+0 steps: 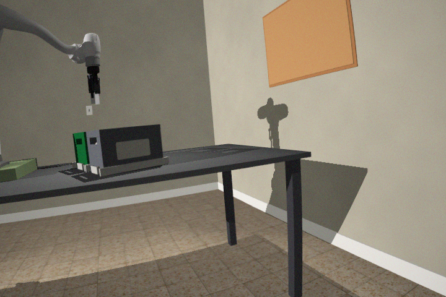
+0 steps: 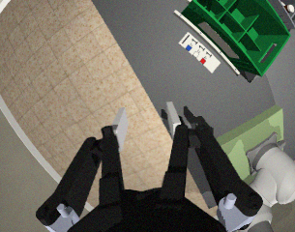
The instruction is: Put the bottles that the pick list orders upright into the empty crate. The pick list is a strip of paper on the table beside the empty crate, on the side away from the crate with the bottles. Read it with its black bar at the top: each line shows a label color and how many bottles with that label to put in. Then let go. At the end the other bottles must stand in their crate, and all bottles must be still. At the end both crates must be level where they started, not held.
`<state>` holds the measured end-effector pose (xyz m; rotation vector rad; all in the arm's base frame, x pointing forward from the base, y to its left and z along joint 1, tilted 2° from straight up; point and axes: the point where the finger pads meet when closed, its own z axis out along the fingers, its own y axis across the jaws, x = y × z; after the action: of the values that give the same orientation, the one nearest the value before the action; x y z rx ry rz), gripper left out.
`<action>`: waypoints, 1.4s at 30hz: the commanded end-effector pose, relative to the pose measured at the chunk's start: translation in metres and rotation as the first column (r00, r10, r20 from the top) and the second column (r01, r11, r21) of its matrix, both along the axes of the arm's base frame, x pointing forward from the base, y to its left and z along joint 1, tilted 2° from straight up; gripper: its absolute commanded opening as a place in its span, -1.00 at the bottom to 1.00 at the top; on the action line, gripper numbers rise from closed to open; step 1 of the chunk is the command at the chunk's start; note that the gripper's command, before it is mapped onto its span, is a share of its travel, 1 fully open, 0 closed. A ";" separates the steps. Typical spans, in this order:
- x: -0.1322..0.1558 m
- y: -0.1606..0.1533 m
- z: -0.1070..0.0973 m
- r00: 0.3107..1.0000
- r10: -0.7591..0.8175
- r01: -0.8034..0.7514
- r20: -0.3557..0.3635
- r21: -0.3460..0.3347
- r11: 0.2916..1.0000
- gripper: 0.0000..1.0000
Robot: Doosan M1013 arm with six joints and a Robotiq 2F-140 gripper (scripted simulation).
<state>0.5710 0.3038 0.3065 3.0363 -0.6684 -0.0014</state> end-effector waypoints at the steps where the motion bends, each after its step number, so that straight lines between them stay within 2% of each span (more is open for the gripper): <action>1: -0.002 -0.014 -0.009 0.993 0.115 -0.115 -0.003 0.002 0.993 -0.24; 10: -0.006 -0.043 -0.028 0.940 0.341 -0.341 -0.010 0.006 0.940 -0.24; 16: -0.009 -0.068 -0.045 0.853 0.521 -0.521 -0.015 0.010 0.853 -0.24; 22: -0.012 -0.093 -0.061 0.733 0.680 -0.680 -0.019 0.015 0.733 -0.24; 24: -0.012 -0.093 -0.061 0.733 0.680 -0.680 -0.019 0.015 0.733 -0.24; 31: -0.016 -0.122 -0.080 0.556 0.831 -0.831 -0.022 0.021 0.556 -0.24; 39: -0.021 -0.155 -0.102 0.317 0.948 -0.948 -0.023 0.030 0.317 -0.24; 41: -0.021 -0.155 -0.102 0.317 0.948 -0.948 -0.023 0.030 0.317 -0.24; 42: -0.021 -0.159 -0.105 0.285 0.958 -0.958 -0.023 0.031 0.286 -0.24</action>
<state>0.5503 0.1502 0.2051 2.8637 1.2091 -0.0341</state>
